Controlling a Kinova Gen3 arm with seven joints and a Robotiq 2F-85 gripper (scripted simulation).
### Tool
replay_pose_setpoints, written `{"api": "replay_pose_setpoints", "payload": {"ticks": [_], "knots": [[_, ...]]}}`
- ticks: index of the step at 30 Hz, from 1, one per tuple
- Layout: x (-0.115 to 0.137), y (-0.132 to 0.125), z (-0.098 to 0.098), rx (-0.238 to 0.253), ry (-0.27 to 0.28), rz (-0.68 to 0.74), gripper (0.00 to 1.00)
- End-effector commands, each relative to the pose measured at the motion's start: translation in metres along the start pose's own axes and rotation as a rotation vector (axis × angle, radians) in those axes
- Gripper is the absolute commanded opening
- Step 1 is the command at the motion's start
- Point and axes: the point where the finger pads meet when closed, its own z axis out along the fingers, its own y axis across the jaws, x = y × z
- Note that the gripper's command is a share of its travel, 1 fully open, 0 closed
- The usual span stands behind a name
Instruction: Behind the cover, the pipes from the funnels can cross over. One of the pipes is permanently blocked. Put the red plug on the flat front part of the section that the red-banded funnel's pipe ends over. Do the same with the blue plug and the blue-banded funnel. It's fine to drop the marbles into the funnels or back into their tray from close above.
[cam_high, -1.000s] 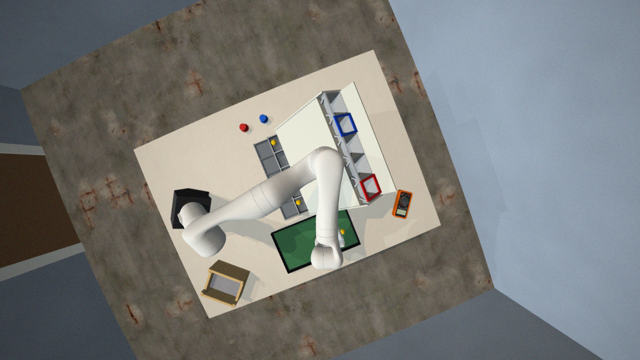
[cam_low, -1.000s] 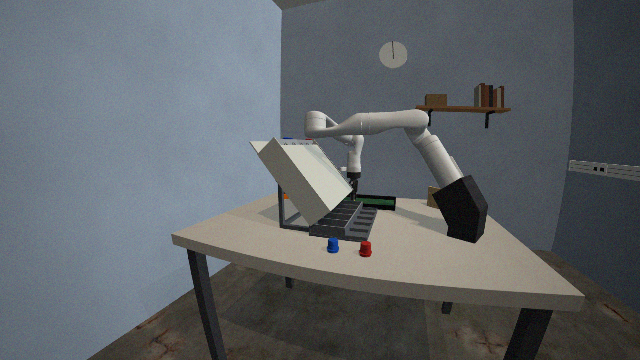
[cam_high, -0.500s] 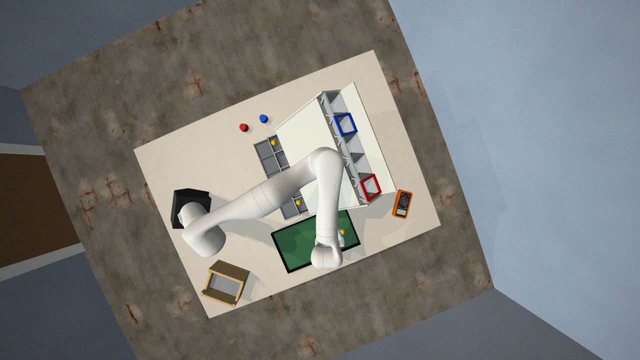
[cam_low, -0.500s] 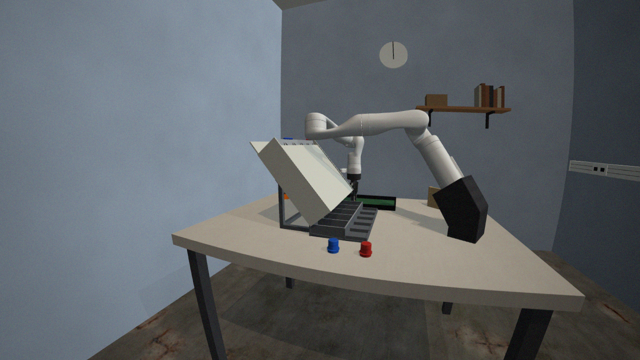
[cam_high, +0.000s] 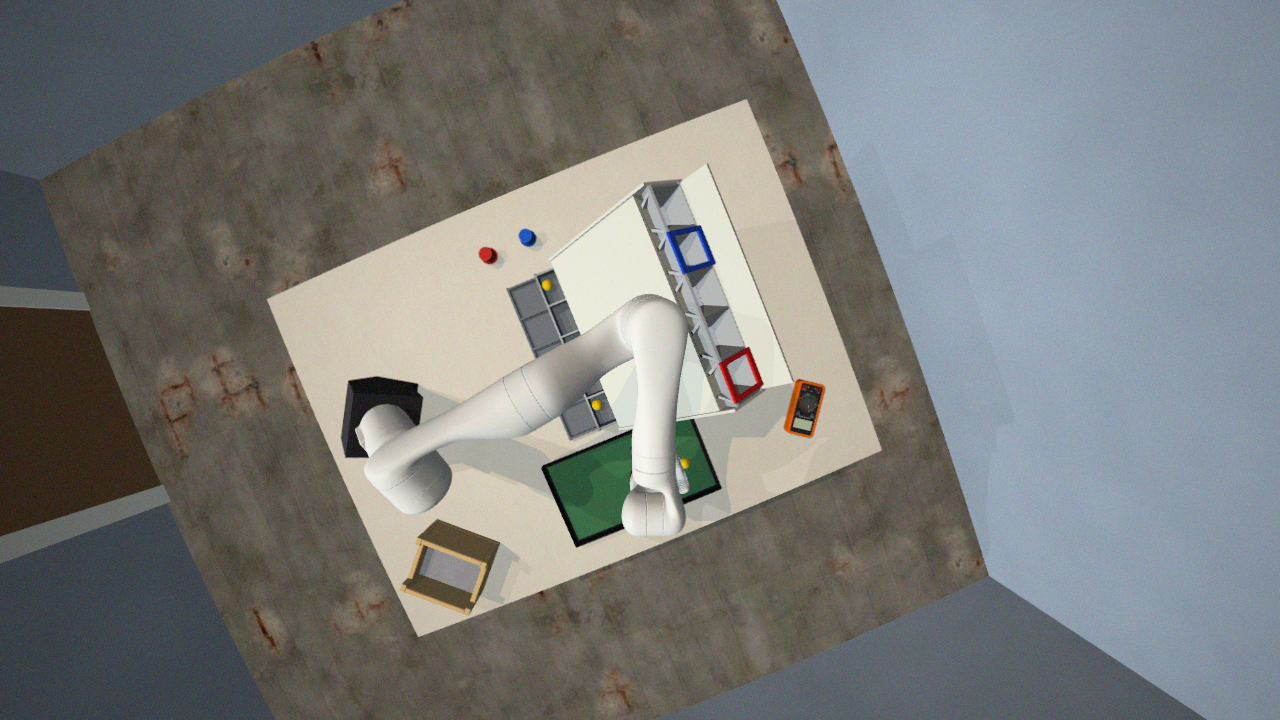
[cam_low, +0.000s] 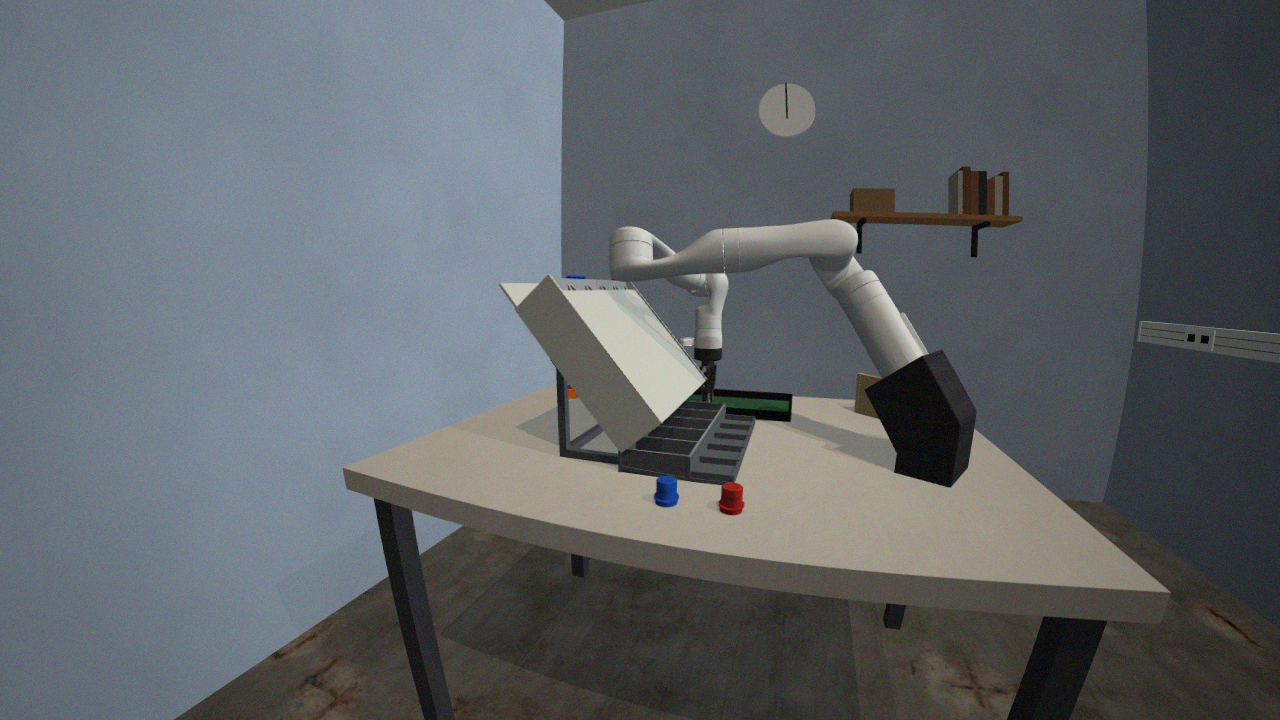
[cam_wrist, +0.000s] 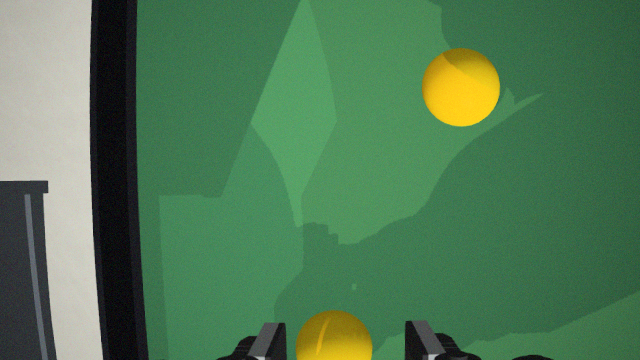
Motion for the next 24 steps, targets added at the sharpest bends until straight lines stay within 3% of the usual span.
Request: {"api": "replay_pose_setpoints", "payload": {"ticks": [1, 4, 5, 24], "knots": [[0.002, 0.0026, 0.0008, -0.006, 0.005, -0.006, 0.5], [0.002, 0.0026, 0.0008, -0.006, 0.005, -0.006, 0.5], [0.0003, 0.0003, -0.0005, -0.001, 0.001, 0.0, 0.0], [0.0003, 0.0003, -0.0005, -0.001, 0.001, 0.0, 0.0]]}}
